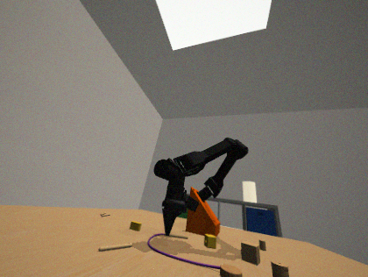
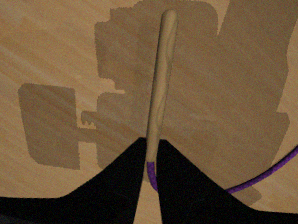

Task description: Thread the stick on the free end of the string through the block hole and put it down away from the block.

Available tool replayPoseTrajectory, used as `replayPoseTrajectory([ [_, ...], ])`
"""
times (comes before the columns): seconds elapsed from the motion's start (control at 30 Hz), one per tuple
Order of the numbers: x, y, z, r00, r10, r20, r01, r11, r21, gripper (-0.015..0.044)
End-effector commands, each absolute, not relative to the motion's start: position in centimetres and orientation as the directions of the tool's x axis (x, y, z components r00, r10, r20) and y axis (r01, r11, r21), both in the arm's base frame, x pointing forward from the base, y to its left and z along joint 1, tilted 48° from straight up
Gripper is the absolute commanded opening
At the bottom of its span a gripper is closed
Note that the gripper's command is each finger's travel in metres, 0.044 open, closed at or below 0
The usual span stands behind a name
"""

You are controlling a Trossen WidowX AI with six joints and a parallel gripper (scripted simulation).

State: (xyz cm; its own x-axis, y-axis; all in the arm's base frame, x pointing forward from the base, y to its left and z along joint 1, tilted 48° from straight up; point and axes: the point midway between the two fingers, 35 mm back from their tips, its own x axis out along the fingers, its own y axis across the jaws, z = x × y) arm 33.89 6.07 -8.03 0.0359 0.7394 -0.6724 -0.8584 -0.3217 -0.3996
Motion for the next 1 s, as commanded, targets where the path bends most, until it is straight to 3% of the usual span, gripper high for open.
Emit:
replayPoseTrajectory([
  [0.0,33.5,6.6,-7.7,0.03,0.742,-0.67,-0.859,-0.323,-0.397,0.0],
  [0.97,31.3,8.8,-5.5,0.029,0.744,-0.668,-0.86,-0.322,-0.396,0.0],
])
